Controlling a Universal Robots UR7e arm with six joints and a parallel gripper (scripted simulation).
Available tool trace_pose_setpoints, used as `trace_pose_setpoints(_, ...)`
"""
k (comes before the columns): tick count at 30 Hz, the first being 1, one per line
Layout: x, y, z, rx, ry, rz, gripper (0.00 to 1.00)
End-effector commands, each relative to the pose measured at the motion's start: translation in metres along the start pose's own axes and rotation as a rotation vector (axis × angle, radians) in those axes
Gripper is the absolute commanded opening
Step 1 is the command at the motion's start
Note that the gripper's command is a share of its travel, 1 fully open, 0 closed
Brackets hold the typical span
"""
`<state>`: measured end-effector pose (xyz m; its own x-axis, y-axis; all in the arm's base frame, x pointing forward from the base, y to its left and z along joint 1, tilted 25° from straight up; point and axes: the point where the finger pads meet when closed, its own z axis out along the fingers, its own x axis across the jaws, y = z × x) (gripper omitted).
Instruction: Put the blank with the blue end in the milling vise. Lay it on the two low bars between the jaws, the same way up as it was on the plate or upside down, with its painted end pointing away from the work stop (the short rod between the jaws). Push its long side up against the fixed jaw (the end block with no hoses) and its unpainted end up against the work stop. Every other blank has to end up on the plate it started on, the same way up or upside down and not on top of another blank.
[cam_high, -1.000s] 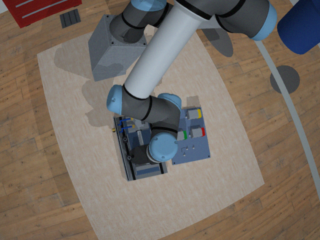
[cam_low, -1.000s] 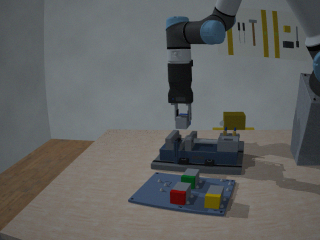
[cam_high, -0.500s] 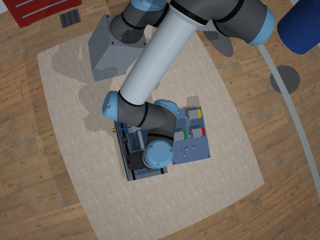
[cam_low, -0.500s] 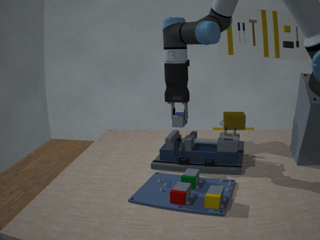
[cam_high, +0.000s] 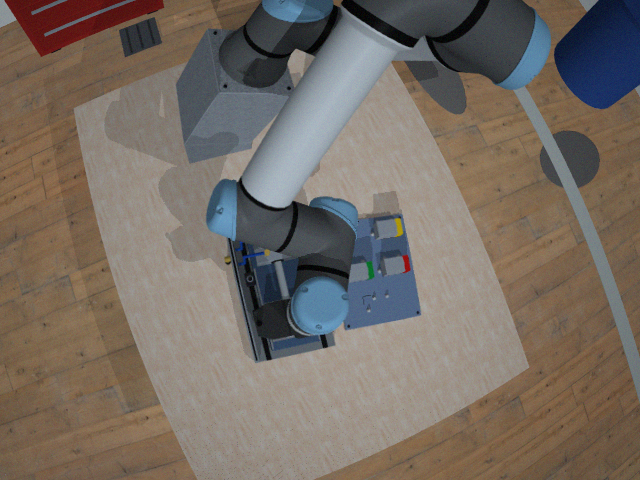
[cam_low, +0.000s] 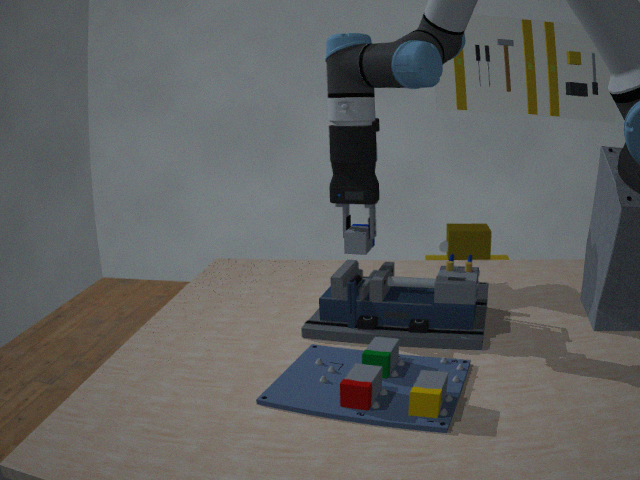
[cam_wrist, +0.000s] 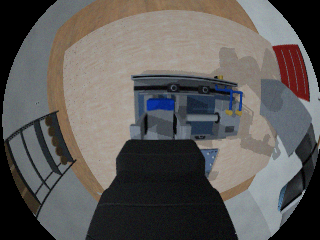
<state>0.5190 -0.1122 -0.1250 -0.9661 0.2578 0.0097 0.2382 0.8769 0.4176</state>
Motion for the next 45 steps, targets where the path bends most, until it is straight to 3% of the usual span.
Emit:
trace_pose_setpoints(1,0.0037,0.0037,0.0001,0.000,0.000,0.000,0.00)
trace_pose_setpoints(45,0.0104,0.0099,0.0009,0.000,0.000,0.000,0.00)
